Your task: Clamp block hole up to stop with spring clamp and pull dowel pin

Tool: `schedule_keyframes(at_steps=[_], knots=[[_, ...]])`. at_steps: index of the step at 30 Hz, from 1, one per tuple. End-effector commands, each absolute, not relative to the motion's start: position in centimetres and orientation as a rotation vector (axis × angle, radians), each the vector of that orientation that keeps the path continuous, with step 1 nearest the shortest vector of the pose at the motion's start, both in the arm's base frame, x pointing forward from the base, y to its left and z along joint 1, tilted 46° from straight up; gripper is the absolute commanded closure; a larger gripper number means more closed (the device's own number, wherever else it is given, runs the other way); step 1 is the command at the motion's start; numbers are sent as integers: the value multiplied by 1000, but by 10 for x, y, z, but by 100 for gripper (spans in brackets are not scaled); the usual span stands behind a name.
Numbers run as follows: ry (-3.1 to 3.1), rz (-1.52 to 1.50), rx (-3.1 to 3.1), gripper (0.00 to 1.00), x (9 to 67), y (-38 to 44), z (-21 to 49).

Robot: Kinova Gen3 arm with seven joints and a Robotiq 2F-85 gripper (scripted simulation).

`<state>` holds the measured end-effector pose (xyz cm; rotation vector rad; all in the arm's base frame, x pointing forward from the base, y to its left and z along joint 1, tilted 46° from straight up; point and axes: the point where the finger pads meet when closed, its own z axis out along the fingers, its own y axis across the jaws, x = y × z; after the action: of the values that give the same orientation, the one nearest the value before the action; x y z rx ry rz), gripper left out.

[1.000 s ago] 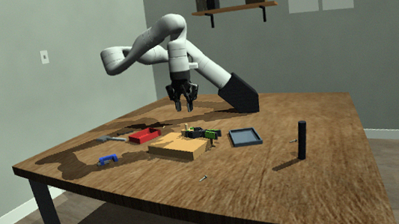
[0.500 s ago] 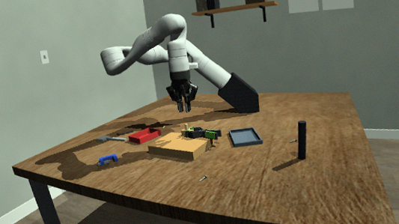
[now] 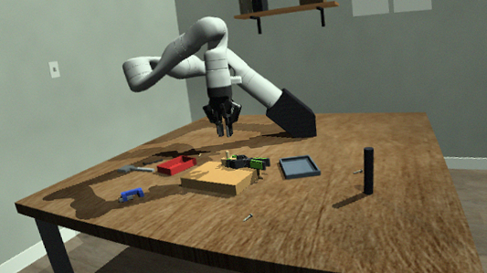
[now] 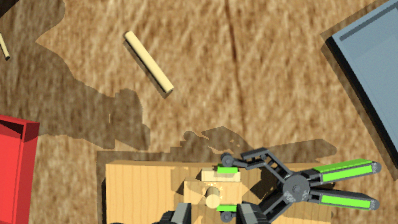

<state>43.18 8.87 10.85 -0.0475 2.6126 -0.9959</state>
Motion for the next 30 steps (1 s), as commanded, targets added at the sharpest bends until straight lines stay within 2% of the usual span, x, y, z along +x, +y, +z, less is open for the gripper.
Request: schedule_keyframes(at_steps=[1, 30], knots=[[2612, -994, -48, 66, 432, 89, 109], [2613, -994, -49, 66, 435, 83, 103]])
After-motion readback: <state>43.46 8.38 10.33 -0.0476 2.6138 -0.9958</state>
